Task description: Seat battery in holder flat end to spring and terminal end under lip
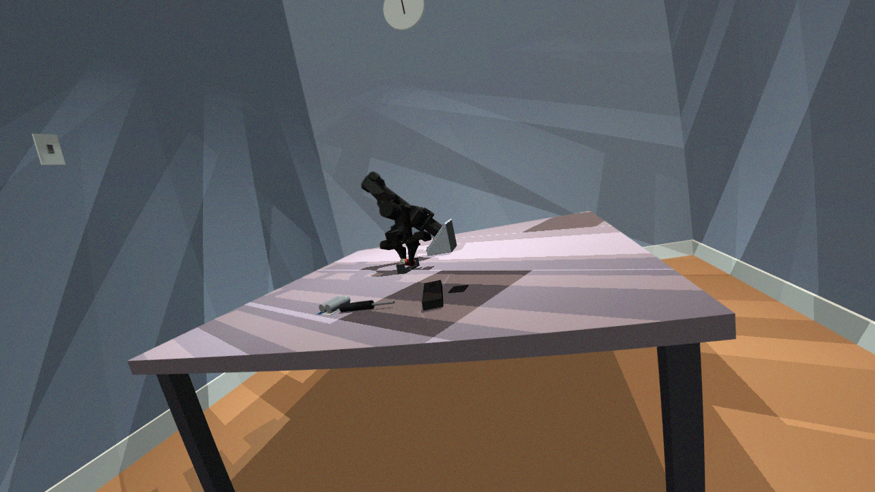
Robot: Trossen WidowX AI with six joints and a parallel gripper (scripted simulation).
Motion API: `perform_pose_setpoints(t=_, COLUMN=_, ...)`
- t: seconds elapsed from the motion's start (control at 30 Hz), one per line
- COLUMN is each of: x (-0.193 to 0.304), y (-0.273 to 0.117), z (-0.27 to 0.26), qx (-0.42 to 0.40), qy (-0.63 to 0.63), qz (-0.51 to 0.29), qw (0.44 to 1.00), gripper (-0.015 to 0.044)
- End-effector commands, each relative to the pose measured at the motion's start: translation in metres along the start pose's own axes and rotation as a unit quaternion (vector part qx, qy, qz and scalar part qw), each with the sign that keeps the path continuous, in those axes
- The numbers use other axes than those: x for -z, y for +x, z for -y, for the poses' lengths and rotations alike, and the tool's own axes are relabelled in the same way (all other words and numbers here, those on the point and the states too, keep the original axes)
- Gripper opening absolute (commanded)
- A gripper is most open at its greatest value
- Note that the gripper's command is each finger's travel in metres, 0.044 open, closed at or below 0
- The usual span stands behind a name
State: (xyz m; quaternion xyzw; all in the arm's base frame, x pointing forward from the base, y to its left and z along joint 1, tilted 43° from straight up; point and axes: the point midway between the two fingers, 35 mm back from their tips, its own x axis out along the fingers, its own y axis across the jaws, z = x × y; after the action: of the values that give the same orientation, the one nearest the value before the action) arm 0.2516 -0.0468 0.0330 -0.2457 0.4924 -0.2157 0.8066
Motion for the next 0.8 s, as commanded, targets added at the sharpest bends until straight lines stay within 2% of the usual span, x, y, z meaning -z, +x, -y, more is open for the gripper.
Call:
perform_pose_setpoints(t=0.0, x=0.0038, y=0.002, z=-0.0018, qx=-0.003, qy=-0.002, qz=-0.018, qw=1.0, gripper=0.0075)
perform_pose_setpoints(t=0.77, x=0.0007, y=0.0061, z=-0.0008, qx=-0.006, qy=0.005, qz=-0.085, qw=0.996, gripper=0.0075)
